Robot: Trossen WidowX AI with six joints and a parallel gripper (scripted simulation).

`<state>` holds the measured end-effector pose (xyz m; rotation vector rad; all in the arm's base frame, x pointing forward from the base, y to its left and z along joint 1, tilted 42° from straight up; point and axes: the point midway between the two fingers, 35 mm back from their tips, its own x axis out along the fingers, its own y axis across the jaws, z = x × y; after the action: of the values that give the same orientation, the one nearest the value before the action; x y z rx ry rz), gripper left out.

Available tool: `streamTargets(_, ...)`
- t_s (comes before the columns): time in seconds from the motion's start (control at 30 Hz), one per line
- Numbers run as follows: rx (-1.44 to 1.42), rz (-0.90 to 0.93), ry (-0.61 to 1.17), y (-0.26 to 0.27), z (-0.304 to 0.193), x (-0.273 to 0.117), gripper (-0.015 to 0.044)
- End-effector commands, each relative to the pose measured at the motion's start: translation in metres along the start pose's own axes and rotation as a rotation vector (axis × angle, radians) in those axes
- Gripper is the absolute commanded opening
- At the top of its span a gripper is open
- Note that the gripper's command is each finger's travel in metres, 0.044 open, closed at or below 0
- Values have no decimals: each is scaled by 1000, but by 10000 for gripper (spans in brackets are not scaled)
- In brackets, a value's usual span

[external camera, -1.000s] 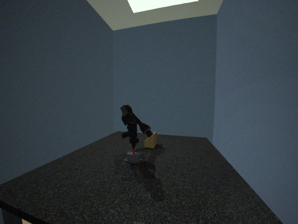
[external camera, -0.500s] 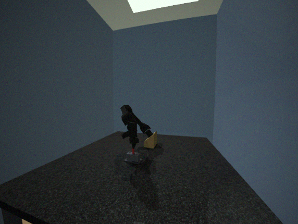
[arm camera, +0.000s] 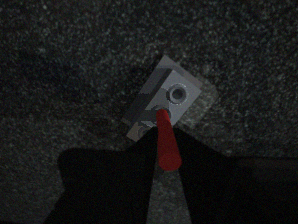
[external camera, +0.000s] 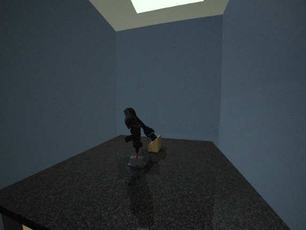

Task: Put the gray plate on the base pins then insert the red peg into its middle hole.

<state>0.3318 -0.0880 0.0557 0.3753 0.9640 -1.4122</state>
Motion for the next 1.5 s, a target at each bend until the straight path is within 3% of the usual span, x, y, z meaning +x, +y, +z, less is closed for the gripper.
streamTargets(0.0, 0, 0, 0, 0, 0, 0, 0)
streamTargets(0.03, 0, 0, 0, 0, 0, 0, 0)
streamTargets(0.23, 0, 0, 0, 0, 0, 0, 150)
streamTargets(1.47, -12, -3, -4, -1, -3, -18, 150)
